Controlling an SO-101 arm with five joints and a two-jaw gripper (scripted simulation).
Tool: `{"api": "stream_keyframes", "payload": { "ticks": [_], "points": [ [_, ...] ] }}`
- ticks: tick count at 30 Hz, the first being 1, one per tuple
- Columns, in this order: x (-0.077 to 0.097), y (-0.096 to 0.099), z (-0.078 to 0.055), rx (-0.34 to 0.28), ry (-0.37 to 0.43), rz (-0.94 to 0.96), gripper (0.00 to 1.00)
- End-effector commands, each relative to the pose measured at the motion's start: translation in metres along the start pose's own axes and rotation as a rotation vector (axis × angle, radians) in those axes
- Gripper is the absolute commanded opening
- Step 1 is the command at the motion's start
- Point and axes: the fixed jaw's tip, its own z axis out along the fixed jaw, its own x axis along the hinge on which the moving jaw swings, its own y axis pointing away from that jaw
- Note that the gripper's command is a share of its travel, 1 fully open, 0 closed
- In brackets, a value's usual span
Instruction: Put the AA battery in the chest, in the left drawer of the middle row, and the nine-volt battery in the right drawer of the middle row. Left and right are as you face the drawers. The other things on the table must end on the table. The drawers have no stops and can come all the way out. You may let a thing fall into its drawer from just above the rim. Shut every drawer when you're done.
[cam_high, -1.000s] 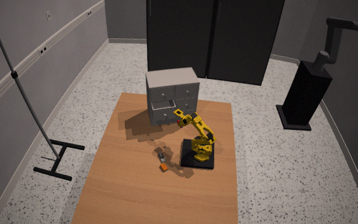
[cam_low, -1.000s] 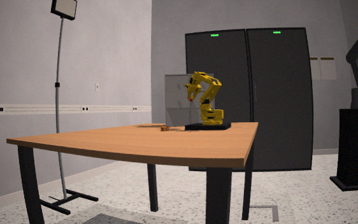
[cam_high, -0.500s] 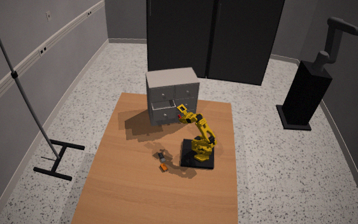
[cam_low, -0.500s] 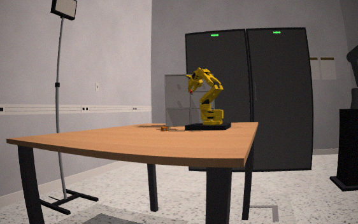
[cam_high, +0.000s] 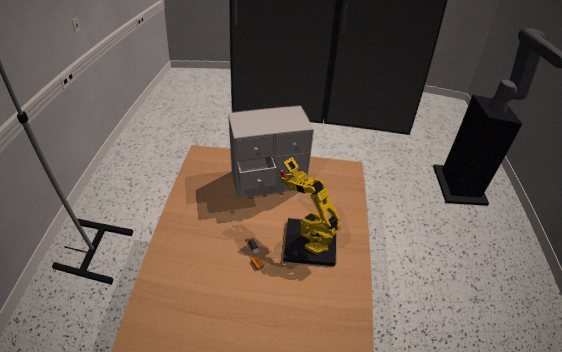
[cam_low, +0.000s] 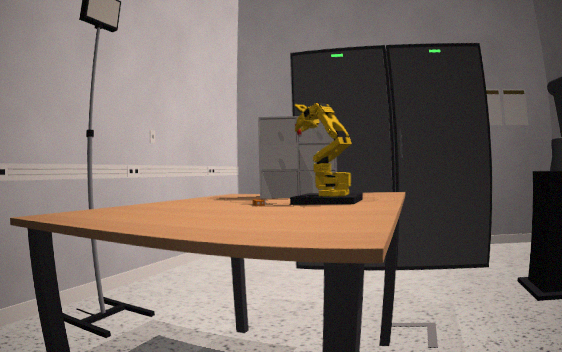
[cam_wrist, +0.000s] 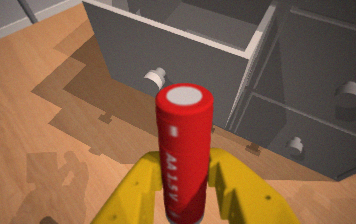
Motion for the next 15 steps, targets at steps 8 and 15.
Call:
{"api": "stream_keyframes", "payload": {
  "ticks": [8,15],
  "points": [
    [-0.016,-0.001,0.01,0.005,-0.055,0.006,0.0],
    [-0.024,-0.001,0.03,0.005,-0.055,0.006,0.0]
  ]
}}
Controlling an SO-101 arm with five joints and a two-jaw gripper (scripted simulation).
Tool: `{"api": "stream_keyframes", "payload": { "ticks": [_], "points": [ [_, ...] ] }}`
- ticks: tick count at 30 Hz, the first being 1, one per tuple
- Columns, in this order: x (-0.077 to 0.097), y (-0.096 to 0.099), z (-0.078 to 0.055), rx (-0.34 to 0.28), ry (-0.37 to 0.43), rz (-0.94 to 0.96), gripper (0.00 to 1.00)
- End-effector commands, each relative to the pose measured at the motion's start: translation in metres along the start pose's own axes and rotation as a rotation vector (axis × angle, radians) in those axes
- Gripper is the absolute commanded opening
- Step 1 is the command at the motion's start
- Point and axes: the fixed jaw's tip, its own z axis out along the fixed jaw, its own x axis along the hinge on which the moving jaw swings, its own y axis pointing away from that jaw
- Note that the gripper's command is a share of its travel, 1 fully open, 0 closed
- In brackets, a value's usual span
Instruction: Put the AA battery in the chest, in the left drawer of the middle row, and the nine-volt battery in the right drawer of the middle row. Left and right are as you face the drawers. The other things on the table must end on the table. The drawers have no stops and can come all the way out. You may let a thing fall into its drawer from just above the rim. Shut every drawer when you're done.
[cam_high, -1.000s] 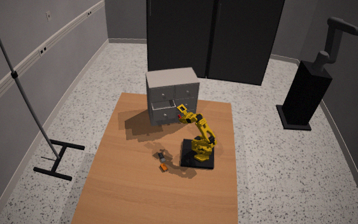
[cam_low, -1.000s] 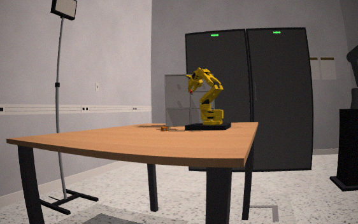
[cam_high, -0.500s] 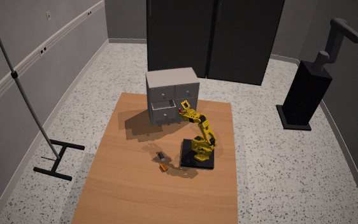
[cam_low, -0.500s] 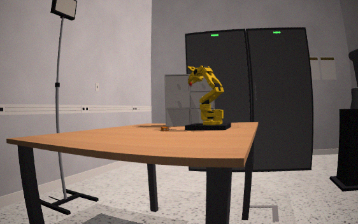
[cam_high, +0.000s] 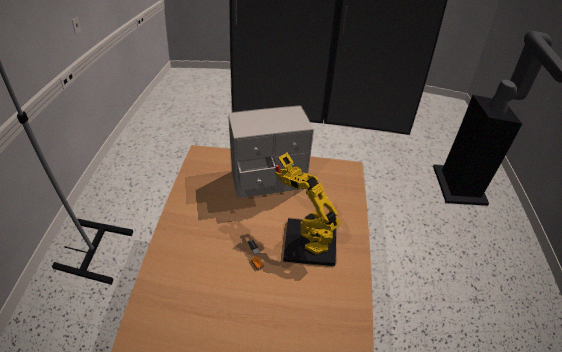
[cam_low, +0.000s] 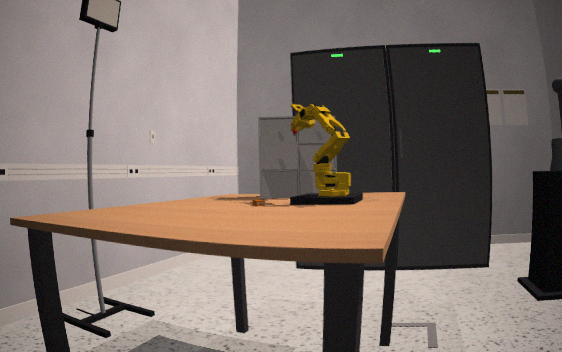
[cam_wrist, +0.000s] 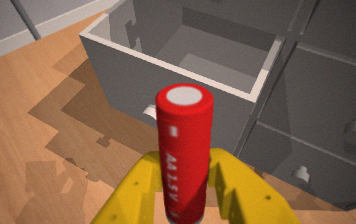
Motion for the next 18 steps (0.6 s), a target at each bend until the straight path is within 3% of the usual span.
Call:
{"api": "stream_keyframes", "payload": {
  "ticks": [1,5,18],
  "points": [
    [-0.008,-0.001,0.007,0.005,-0.021,0.006,0.0],
    [-0.008,-0.001,0.007,0.005,-0.021,0.006,0.0],
    [-0.021,-0.001,0.042,0.004,-0.021,0.006,0.0]
  ]
}}
